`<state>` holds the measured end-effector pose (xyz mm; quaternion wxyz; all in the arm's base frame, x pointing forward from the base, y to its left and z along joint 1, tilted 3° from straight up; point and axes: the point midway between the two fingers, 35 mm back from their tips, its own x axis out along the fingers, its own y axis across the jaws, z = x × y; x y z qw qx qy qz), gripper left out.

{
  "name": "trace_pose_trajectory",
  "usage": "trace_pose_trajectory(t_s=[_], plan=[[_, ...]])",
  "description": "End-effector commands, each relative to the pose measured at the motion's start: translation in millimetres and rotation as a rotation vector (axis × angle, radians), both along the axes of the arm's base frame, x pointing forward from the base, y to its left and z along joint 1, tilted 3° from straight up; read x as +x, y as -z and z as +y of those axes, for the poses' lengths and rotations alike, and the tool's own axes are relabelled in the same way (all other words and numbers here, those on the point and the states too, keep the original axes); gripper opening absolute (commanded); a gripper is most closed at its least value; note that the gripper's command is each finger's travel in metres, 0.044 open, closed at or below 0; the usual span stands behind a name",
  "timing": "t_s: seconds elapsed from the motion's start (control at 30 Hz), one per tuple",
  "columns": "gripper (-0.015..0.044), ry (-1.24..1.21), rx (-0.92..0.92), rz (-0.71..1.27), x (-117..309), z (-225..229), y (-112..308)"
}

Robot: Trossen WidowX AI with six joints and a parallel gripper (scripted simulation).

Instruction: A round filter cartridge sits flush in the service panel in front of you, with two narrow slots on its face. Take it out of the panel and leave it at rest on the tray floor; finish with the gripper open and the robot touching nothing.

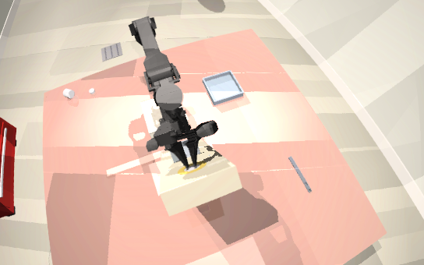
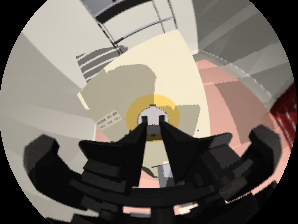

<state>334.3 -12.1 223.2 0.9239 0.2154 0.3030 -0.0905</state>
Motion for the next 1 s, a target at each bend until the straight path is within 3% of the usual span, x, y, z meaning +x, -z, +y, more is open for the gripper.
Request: trace_pose_trajectory(t_s=[0.0, 0.97], plan=[[0.0093, -0.002, -0.003, 0.005, -0.7, 0.0, 2.4], [0.0093, -0.002, -0.003, 0.004, 8.1, -0.3, 7.2]])
